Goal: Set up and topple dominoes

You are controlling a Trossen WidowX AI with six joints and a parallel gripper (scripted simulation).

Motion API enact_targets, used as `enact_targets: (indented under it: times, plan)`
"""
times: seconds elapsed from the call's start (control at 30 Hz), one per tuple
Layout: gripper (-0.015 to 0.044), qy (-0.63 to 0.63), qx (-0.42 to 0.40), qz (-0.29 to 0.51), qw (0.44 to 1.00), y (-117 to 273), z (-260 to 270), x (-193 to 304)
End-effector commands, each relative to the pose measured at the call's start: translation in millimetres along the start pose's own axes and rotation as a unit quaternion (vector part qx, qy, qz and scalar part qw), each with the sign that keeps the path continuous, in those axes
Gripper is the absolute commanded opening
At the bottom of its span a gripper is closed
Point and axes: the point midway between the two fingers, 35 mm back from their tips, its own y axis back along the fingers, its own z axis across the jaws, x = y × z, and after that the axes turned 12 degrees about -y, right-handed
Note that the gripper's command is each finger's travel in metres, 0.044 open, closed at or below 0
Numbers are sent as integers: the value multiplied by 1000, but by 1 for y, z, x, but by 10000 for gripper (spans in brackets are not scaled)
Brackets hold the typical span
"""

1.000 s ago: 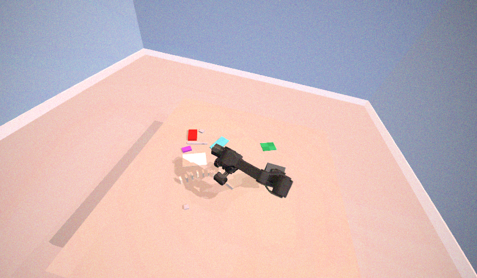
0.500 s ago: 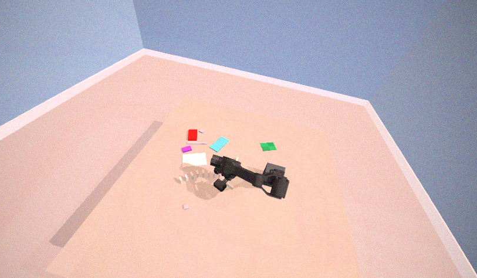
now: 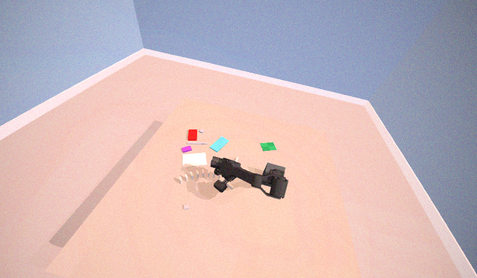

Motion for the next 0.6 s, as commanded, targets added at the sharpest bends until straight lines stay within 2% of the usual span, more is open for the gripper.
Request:
enact_targets:
  times: [0.0,0.3,0.57]
  plan:
    - [256,-3,-2,2,1000,0,0,0]
    - [26,-3,-2,2,1000,0,0,0]
    - [26,-3,-2,2,1000,7,0,0]
